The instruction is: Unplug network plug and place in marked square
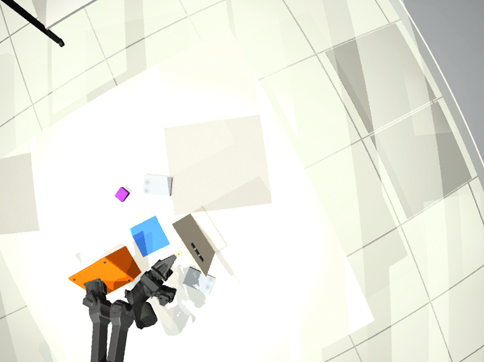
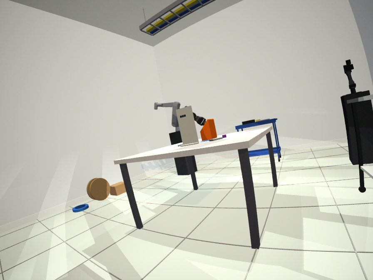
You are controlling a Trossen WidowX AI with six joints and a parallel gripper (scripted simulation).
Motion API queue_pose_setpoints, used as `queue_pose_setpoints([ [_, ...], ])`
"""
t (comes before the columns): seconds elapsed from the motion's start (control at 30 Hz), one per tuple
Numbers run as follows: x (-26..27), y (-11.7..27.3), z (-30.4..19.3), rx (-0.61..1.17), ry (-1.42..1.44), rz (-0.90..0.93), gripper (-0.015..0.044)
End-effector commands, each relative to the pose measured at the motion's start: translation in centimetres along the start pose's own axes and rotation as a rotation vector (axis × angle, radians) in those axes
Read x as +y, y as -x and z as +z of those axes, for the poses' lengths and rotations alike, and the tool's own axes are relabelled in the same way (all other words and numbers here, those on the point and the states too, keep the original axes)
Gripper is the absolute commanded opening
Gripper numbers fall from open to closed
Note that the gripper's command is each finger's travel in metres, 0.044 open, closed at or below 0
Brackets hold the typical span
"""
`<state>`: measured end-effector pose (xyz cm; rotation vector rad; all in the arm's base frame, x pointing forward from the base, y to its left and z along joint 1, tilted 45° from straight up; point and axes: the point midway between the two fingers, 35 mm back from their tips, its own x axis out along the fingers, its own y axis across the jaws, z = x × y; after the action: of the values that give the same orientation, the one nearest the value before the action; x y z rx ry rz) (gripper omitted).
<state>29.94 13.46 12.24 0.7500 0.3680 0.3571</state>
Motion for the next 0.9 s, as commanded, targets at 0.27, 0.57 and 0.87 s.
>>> queue_pose_setpoints([
  [0.27, -0.05, 0.56, -0.14, -0.002, -0.002, -0.003, 0.0000],
  [0.57, -0.05, 0.90, -0.26, -0.002, -0.002, -0.003, 0.0000],
  [0.87, -0.05, 1.23, -0.36, -0.001, -0.002, -0.004, 0.0000],
])
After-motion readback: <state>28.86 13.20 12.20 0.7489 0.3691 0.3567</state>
